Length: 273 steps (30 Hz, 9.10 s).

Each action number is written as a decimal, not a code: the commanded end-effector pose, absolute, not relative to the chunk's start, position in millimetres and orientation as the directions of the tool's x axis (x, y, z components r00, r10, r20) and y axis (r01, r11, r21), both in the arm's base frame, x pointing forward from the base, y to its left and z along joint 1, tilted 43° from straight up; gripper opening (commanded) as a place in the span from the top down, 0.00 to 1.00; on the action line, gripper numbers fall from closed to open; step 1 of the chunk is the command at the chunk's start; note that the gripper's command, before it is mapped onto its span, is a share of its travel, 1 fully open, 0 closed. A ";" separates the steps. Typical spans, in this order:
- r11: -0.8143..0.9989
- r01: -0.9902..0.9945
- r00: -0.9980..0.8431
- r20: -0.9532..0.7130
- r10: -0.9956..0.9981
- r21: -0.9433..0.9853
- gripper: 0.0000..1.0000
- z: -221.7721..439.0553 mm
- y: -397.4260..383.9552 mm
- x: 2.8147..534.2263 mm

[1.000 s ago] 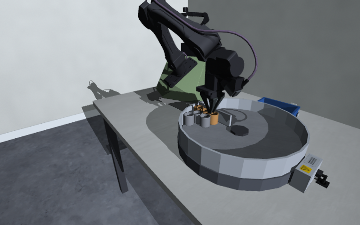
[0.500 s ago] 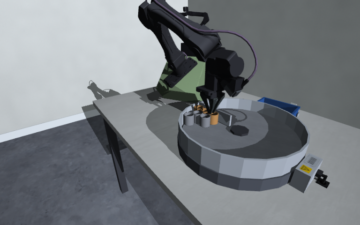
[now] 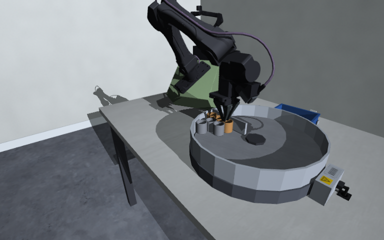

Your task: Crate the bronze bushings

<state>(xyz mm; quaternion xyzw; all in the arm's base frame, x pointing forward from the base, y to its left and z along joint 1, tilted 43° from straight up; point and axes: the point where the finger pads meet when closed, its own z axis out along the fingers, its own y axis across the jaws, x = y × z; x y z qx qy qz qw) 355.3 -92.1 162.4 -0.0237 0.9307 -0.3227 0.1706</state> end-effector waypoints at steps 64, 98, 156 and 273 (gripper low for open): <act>0.796 0.095 -0.912 -0.372 -0.170 -0.598 0.85 180.3 -87.1 363.9; 0.795 0.080 -0.922 -0.348 -0.171 -0.601 0.85 180.7 -86.9 360.2; 0.793 0.079 -0.925 -0.340 -0.167 -0.604 0.85 201.3 -67.4 348.2; 0.793 0.079 -0.925 -0.340 -0.167 -0.604 0.85 201.3 -67.4 348.2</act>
